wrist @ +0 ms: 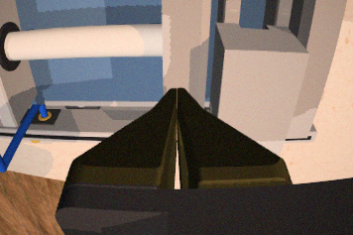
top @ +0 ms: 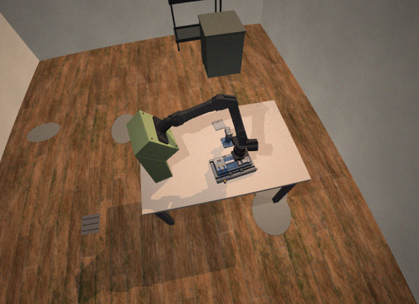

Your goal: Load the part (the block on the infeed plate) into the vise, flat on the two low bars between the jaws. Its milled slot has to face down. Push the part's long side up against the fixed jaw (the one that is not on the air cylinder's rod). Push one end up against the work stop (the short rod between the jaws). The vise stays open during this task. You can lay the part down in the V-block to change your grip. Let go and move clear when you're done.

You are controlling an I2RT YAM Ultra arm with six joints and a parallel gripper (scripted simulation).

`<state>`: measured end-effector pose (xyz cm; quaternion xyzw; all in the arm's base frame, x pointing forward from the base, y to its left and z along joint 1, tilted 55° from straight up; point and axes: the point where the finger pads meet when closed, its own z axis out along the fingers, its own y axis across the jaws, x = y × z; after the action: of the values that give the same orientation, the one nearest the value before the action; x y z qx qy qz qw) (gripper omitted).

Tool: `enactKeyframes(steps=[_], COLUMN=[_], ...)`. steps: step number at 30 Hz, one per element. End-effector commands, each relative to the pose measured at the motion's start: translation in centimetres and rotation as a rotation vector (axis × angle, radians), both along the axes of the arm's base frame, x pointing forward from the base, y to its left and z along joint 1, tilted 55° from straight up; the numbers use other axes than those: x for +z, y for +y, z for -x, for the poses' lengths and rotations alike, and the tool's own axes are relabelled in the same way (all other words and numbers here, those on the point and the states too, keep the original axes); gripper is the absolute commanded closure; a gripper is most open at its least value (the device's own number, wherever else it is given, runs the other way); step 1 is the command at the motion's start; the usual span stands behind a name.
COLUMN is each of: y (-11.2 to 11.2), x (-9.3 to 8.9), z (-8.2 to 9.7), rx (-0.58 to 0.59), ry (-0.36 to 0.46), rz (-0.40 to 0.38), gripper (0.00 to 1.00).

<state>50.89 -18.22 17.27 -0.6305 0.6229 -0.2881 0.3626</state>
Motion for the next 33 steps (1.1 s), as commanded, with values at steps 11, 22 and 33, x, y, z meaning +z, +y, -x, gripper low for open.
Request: enactKeyframes(steps=[11,22,33], y=[-0.7,-0.9,-1.0], x=[1.6,2.8,3.7], z=[2.7,4.5,5.8], rx=[-0.009,-0.009,-0.009], ry=[0.002,0.001,0.001], rz=[-0.004,-0.004,-0.004], gripper=[1.0,1.0,1.0])
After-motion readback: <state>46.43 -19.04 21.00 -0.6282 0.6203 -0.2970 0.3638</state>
